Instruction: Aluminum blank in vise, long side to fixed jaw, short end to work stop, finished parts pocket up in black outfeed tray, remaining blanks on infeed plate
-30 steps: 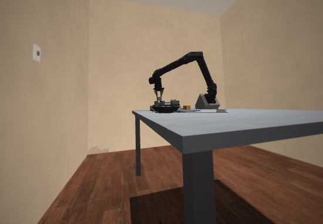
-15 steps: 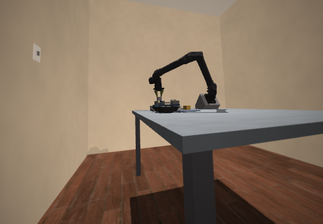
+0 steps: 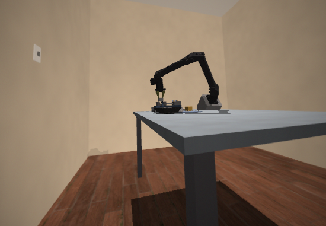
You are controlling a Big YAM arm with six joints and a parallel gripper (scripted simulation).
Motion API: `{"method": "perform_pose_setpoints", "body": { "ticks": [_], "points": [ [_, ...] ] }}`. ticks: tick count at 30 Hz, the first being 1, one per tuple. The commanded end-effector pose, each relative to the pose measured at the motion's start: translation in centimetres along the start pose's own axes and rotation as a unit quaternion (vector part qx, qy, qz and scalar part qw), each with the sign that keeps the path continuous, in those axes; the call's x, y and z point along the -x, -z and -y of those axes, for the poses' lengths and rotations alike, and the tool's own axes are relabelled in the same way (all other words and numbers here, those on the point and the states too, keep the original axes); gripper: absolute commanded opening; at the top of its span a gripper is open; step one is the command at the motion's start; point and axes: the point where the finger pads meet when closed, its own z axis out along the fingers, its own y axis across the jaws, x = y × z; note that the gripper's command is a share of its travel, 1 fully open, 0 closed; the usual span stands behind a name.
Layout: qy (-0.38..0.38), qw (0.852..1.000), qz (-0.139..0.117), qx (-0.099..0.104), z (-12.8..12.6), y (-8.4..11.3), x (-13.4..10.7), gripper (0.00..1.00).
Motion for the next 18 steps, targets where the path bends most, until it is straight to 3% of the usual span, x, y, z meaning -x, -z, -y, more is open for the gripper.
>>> {"method": "perform_pose_setpoints", "body": {
  "ticks": [1, 18],
  "points": [
    [0.024, 1.0, 0.011, 0.013, -2.09, 1.56, -1.3, 0.0],
    [0.024, 1.0, 0.01, 0.011, -1.98, 1.01, -1.31, 0.0]
  ]
}}
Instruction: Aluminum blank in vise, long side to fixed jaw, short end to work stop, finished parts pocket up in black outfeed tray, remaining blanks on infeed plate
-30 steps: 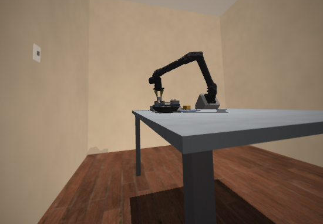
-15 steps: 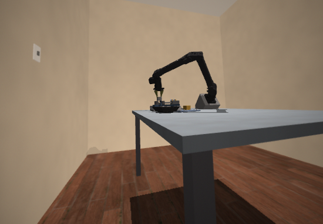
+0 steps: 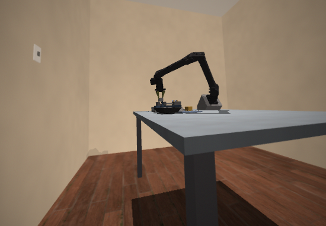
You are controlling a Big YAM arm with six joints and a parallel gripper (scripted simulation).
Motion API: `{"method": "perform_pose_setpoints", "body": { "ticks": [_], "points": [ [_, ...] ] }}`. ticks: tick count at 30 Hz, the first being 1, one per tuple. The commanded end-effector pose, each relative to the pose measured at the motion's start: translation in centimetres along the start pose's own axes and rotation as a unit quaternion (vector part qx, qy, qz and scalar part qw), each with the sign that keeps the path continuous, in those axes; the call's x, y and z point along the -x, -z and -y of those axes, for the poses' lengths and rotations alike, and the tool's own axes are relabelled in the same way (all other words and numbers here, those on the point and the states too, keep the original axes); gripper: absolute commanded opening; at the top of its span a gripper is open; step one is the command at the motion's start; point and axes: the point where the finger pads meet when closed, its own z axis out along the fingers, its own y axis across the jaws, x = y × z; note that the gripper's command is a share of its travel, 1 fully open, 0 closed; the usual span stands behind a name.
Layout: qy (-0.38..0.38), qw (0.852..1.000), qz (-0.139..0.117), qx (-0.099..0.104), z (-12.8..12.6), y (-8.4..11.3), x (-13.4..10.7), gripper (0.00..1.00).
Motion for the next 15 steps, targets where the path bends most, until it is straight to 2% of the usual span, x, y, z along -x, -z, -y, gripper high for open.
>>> {"method": "perform_pose_setpoints", "body": {
  "ticks": [1, 15],
  "points": [
    [0.023, 1.0, 0.011, 0.011, -1.9, 0.9, -1.3, 0.0],
    [0.013, 1.0, 0.006, 0.005, -1.0, -0.1, -1.0, 0.0]
  ]
}}
